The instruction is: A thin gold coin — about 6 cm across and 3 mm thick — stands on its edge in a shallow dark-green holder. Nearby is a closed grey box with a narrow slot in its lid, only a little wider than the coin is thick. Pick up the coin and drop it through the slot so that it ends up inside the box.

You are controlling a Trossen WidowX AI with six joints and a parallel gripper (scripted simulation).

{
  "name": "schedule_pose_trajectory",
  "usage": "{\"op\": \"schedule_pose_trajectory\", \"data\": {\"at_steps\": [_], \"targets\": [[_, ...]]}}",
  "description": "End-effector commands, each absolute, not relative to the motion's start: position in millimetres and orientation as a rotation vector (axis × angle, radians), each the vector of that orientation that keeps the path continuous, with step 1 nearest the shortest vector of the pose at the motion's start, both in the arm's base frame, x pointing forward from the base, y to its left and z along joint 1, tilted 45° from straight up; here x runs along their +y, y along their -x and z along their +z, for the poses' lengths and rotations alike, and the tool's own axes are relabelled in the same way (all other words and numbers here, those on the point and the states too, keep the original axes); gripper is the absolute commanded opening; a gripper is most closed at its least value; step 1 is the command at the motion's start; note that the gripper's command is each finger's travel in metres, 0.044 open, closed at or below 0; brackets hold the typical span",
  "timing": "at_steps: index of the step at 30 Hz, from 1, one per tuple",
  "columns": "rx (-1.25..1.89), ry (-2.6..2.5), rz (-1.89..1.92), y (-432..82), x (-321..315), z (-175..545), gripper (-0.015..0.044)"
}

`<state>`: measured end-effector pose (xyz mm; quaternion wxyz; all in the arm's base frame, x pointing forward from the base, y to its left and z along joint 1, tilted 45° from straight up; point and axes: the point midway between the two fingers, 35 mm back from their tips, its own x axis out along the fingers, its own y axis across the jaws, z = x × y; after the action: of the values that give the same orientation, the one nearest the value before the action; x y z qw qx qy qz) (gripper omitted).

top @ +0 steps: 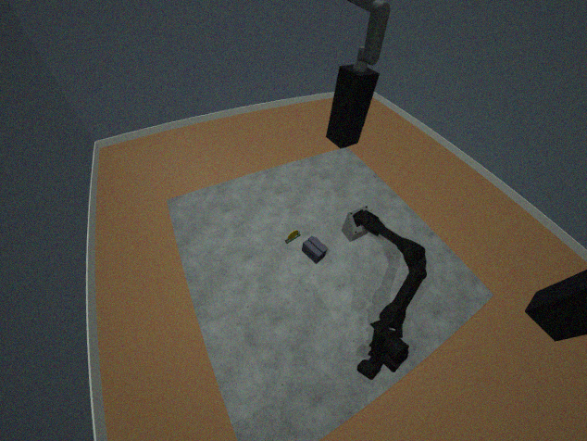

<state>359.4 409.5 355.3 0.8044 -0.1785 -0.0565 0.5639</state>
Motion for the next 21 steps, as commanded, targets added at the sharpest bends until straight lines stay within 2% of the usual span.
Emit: {"op": "schedule_pose_trajectory", "data": {"at_steps": [1, 11, 21], "targets": [[-0.012, 0.379, 1.128, -397, 378, 330, 0.0161], [0.336, 0.422, 0.985, -472, 275, 226, 0.0161], [0.692, 0.353, 0.853, -497, 144, 127, 0.0161]]}}
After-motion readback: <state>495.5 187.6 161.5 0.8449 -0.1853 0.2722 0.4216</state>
